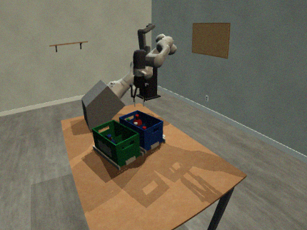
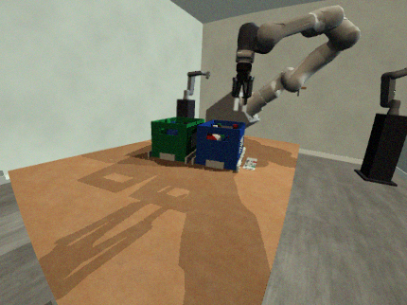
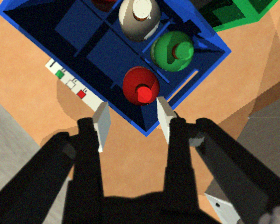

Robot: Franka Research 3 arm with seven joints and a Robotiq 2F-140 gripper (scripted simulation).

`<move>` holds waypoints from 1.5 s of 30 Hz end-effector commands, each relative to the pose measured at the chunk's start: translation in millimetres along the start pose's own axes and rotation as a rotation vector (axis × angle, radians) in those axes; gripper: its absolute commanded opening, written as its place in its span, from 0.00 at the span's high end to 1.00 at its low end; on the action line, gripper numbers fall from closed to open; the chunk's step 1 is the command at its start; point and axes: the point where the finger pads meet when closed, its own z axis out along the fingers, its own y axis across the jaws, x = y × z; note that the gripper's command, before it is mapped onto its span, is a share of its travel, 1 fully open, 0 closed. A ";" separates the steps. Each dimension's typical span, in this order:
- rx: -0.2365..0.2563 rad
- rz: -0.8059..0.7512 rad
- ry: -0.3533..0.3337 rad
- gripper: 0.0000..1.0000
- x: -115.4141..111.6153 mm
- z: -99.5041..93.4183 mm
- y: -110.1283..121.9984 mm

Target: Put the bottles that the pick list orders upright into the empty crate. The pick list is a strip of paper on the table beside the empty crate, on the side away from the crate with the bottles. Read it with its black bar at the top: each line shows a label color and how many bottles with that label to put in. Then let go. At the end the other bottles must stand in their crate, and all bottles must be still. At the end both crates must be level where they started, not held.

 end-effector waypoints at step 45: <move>0.017 0.023 -0.015 0.62 -48.0 -87.3 -194.1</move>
